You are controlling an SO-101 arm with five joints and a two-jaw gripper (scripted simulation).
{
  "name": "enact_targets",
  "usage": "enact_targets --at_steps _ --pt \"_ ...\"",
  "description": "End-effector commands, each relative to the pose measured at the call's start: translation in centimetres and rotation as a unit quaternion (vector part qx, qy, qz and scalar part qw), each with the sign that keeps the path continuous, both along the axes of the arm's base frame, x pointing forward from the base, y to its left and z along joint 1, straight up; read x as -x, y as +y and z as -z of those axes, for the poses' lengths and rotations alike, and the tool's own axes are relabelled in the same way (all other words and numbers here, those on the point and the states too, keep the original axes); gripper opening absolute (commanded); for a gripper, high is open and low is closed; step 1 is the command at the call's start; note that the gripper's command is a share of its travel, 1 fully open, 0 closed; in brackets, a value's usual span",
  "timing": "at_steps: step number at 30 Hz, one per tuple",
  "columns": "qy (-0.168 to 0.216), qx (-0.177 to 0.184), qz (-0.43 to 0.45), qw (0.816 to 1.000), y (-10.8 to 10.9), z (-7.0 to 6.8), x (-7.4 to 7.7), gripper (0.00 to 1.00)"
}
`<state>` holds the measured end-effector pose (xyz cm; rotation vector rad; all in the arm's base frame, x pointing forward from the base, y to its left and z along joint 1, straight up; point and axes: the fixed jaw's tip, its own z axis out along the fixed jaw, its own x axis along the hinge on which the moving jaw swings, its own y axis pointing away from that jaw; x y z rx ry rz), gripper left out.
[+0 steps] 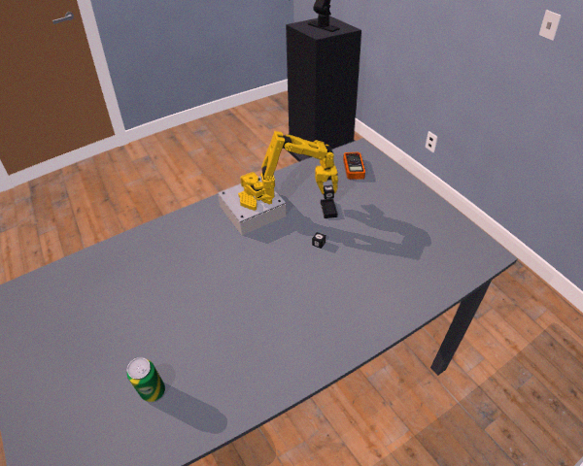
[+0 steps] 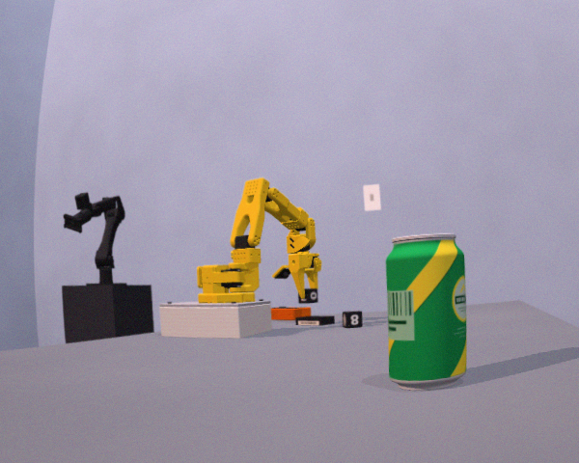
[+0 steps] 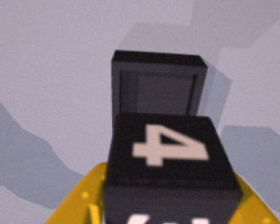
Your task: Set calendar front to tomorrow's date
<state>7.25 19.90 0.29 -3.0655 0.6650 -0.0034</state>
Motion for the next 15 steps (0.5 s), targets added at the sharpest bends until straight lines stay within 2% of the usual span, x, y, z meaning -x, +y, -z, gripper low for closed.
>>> enact_targets --at_steps 1,15 --pt "0.005 0.011 0.001 1.000 -0.28 0.67 0.37 0.00" --pt "0.005 0.011 0.002 1.000 -0.32 1.16 0.38 0.00"
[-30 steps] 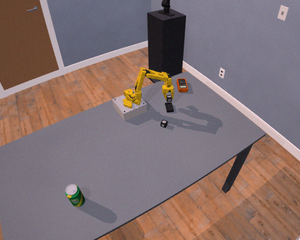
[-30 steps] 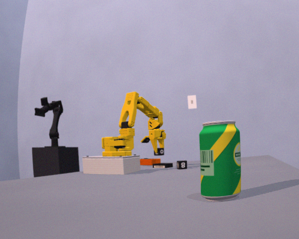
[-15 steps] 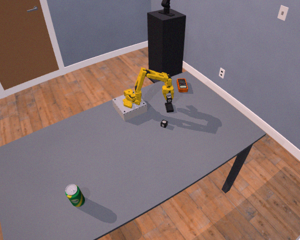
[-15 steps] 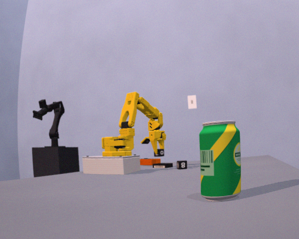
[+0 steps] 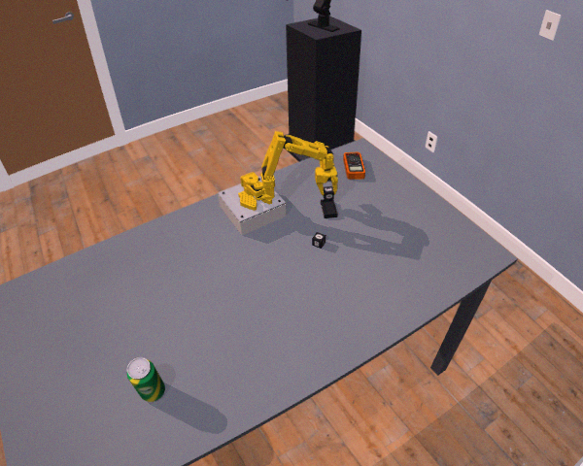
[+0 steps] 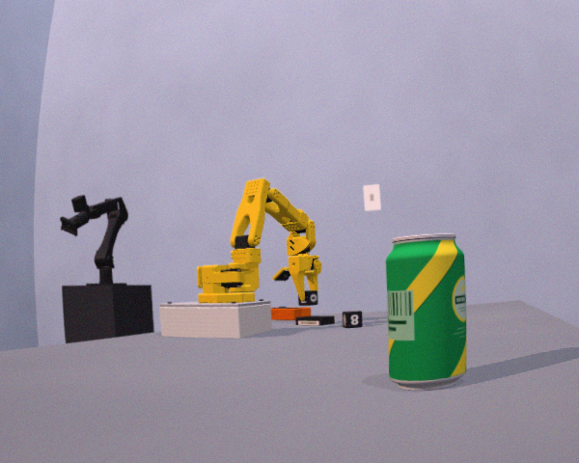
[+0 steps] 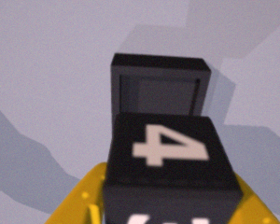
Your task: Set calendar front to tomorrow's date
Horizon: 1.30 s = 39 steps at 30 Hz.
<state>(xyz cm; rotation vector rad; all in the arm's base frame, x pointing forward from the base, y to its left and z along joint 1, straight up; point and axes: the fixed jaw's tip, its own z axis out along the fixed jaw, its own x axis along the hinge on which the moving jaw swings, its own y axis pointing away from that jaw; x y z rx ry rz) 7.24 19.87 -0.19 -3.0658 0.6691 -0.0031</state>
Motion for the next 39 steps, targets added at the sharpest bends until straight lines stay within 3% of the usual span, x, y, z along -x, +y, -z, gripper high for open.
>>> enact_targets --at_steps 1,39 --pt "0.004 0.010 0.000 1.000 -0.3 0.7 0.4 0.00" --pt "0.004 0.010 0.001 1.000 -0.3 2.0 0.4 0.00"
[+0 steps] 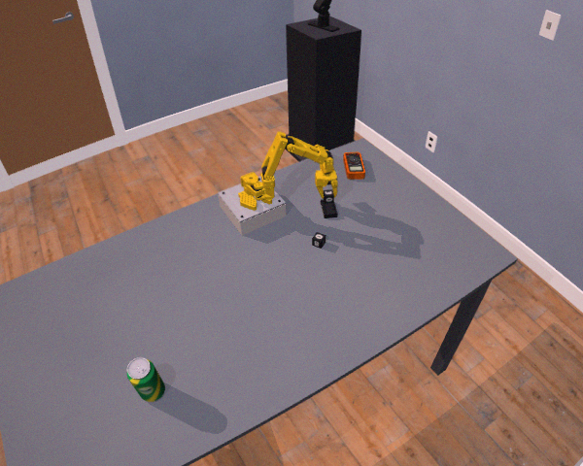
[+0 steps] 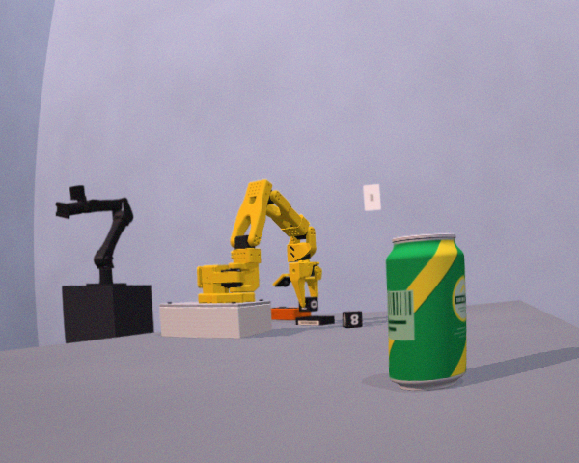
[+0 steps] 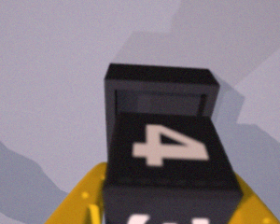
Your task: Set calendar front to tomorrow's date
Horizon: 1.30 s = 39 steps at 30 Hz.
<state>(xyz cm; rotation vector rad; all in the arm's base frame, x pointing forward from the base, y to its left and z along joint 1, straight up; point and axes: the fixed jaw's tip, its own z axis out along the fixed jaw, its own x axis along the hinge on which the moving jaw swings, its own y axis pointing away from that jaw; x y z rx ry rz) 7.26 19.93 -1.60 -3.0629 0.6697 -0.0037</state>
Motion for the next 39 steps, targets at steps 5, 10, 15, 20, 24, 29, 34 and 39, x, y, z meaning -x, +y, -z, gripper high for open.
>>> enact_targets --at_steps 5,10,15,20,24,29,34,39 --pt "0.005 0.011 0.001 1.000 -0.4 0.6 0.4 0.00" --pt "0.005 0.011 0.001 1.000 -0.4 0.9 0.4 0.00" --pt "0.005 0.011 0.001 1.000 -0.4 1.2 0.4 0.00" --pt "0.005 0.011 0.001 1.000 -0.4 1.2 0.4 0.00" --pt "0.005 0.011 0.001 1.000 -0.4 1.3 0.4 0.00" --pt "0.005 0.011 0.001 1.000 -0.4 1.6 0.4 0.00" --pt "0.005 0.011 0.001 1.000 -0.4 1.8 0.4 0.00" --pt "0.005 0.011 0.001 1.000 -0.4 1.8 0.4 0.00"
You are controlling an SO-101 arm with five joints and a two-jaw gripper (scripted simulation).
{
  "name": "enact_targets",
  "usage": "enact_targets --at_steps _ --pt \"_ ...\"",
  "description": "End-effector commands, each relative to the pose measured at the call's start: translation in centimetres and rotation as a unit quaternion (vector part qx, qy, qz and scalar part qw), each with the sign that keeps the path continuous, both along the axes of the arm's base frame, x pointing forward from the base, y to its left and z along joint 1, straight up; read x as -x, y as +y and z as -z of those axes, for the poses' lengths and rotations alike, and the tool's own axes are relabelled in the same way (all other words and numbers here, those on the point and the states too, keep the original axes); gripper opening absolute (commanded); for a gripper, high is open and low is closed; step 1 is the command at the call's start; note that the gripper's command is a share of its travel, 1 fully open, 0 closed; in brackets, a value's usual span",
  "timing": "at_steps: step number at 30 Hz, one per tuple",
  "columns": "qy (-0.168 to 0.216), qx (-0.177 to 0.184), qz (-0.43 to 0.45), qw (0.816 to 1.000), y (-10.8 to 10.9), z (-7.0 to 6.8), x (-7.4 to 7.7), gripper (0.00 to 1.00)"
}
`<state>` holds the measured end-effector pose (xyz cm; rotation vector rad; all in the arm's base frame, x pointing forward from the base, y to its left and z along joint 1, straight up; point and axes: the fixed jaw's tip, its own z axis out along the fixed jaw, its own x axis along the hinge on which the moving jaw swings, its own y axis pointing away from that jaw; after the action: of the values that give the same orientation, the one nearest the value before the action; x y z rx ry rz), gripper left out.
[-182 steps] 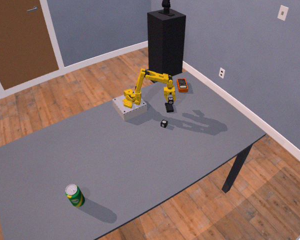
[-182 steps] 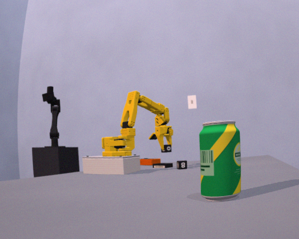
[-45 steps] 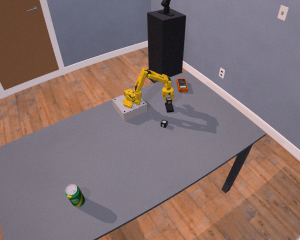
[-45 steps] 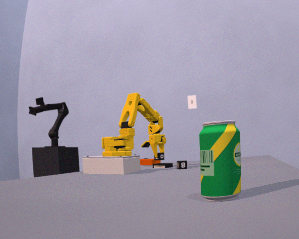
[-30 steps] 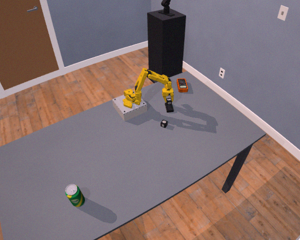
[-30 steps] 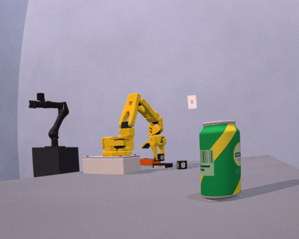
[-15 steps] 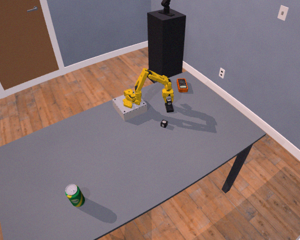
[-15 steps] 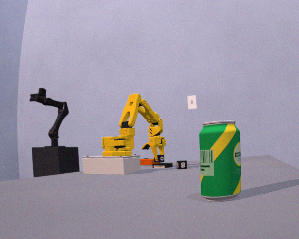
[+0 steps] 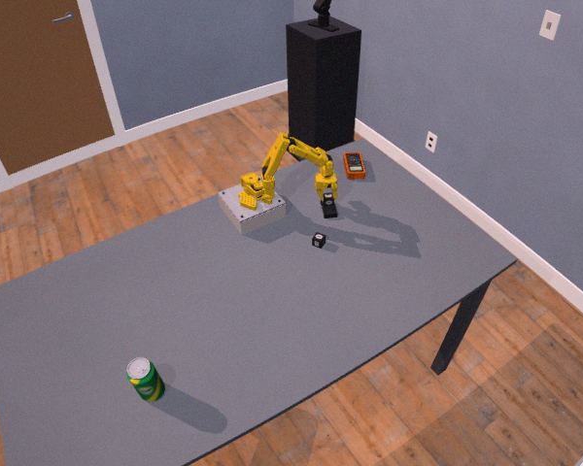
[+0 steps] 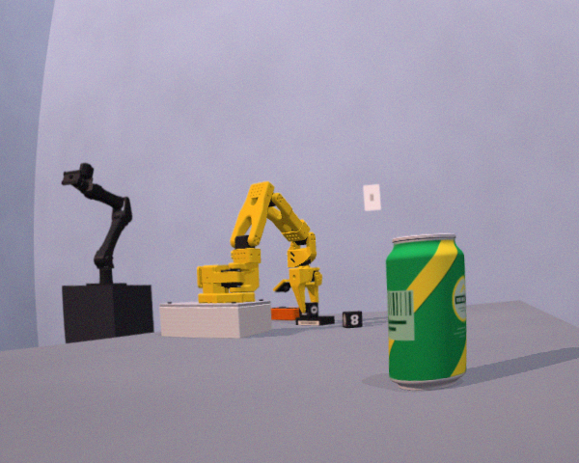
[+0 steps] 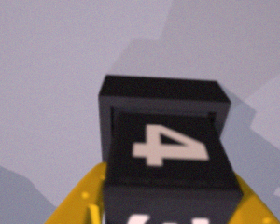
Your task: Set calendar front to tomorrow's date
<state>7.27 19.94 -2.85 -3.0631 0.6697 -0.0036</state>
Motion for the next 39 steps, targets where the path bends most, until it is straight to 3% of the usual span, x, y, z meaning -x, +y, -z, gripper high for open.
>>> enact_targets --at_steps 1,16,26,39 --pt "0.005 0.011 0.001 1.000 -0.42 0.59 0.37 0.00" --pt "0.005 0.011 0.001 1.000 -0.43 1.04 0.37 0.00" --pt "0.005 0.011 0.001 1.000 -0.43 1.04 0.37 0.17" --pt "0.005 0.011 0.001 1.000 -0.43 1.04 0.37 0.21"
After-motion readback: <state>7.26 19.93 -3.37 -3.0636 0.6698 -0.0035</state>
